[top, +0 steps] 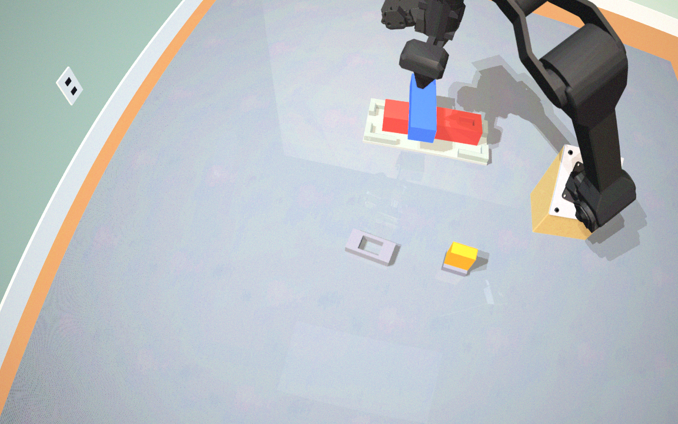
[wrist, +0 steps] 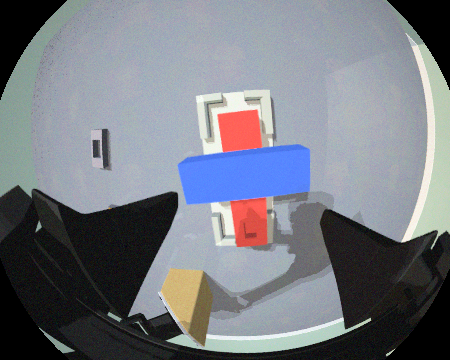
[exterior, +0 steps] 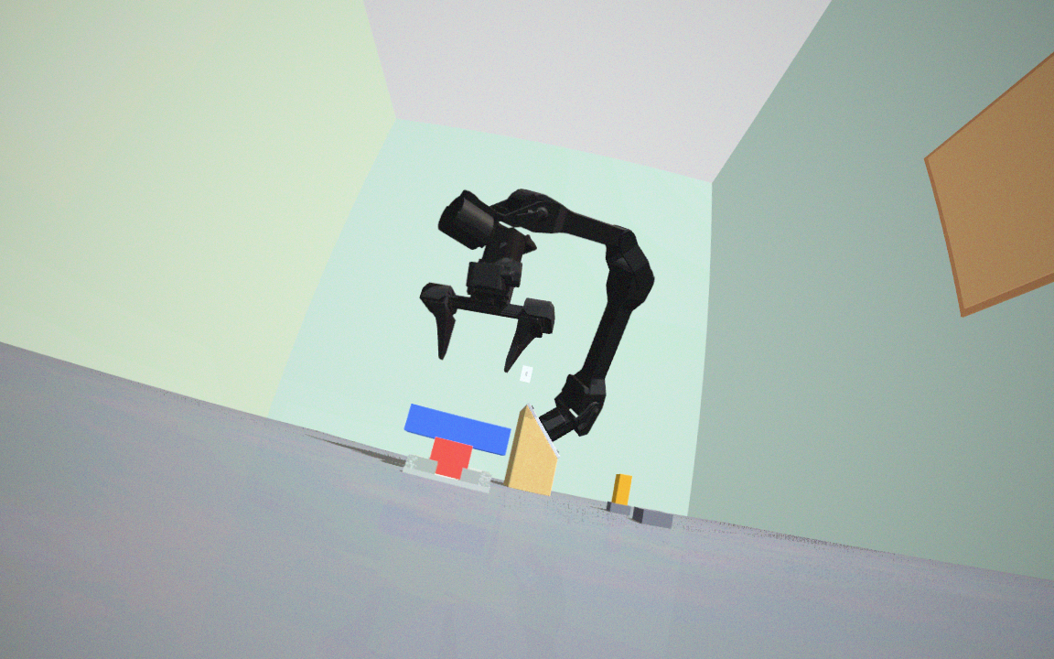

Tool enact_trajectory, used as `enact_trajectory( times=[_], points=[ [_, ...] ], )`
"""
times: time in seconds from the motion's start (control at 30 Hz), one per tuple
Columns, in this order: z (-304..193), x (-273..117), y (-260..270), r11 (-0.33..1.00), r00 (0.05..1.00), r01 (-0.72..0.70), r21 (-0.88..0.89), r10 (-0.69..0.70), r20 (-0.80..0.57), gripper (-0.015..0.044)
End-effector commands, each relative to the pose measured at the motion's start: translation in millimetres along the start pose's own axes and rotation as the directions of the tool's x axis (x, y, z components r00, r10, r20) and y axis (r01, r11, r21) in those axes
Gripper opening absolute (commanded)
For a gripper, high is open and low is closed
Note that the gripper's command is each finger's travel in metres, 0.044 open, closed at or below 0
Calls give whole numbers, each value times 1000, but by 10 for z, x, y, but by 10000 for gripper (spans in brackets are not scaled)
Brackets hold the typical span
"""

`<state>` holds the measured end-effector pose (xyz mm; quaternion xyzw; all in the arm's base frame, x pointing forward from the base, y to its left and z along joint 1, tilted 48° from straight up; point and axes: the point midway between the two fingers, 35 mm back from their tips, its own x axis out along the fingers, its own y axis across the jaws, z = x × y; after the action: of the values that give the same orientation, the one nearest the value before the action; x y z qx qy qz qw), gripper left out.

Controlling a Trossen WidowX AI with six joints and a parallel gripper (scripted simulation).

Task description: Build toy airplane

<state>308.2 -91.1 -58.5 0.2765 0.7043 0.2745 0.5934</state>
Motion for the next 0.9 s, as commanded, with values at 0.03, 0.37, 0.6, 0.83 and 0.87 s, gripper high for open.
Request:
enact_trajectory(
  times=[0.03,0.37,0.6,0.83,0.87],
  points=[
    [-5,-2,-1,999,1000,1,-52,-1,-3,440],
    [-277,-158,1049,999,1000,9,-46,-9,-1,440],
    [-785,-112,1858,999,1000,4,-44,-4,-4,440],
    [-1384,44,2361,999,1000,-10,-46,10,-11,440],
    [-1401,49,2370,999,1000,-11,-46,10,-11,440]
  ],
)
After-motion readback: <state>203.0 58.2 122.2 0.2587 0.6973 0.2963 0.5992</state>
